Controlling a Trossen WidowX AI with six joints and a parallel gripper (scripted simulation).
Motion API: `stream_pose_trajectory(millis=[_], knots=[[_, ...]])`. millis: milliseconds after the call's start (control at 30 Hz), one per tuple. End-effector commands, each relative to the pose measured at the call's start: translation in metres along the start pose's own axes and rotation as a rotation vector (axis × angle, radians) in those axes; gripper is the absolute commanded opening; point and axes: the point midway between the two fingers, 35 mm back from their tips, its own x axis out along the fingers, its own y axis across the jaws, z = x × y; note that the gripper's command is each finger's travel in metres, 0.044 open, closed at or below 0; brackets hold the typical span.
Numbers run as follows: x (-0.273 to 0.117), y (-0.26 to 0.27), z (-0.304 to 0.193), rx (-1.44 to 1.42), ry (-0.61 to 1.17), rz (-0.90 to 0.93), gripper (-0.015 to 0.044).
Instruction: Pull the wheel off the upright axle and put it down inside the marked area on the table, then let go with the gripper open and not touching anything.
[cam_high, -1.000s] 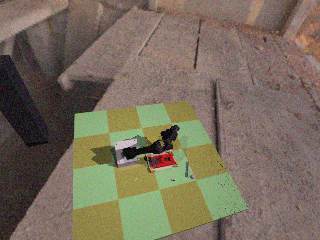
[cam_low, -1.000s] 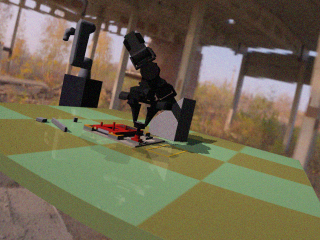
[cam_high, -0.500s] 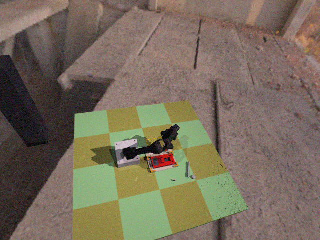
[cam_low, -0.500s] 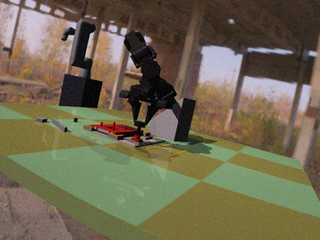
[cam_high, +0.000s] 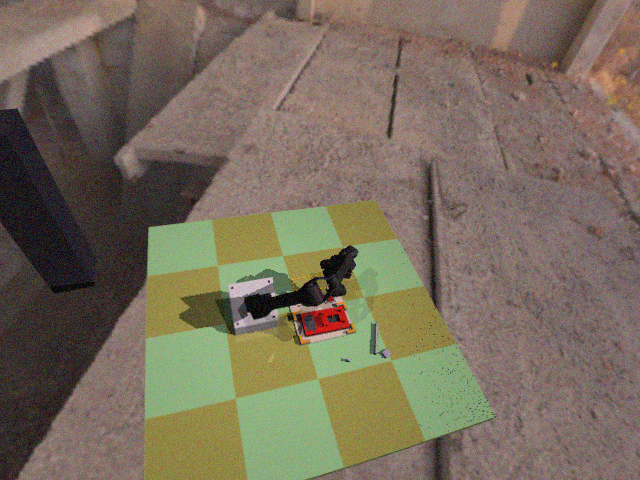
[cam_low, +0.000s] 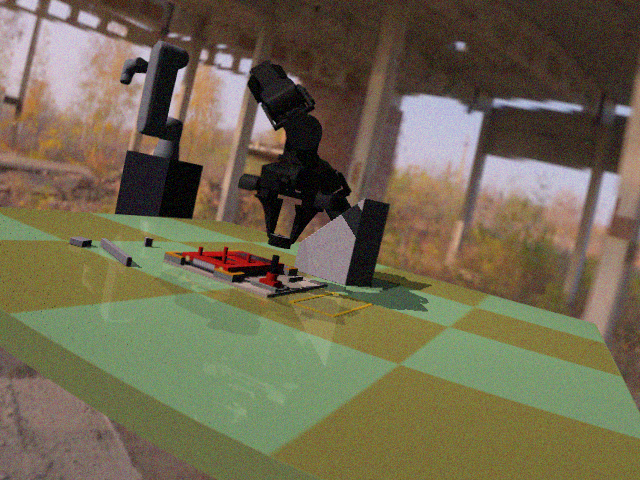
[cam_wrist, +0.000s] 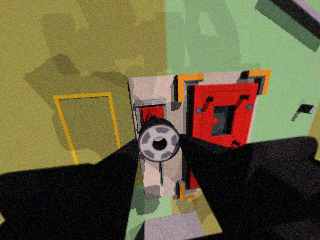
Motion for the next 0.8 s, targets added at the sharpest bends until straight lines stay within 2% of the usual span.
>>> stream_pose_trajectory(millis=[0,167,767], knots=[[-0.021,0.0,0.0,0.01,-0.016,0.009,0.0],[-0.015,0.004,-0.002,-0.001,-0.011,0.004,0.0],[-0.023,0.092,-0.04,0.005,-0.015,0.018,0.0]])
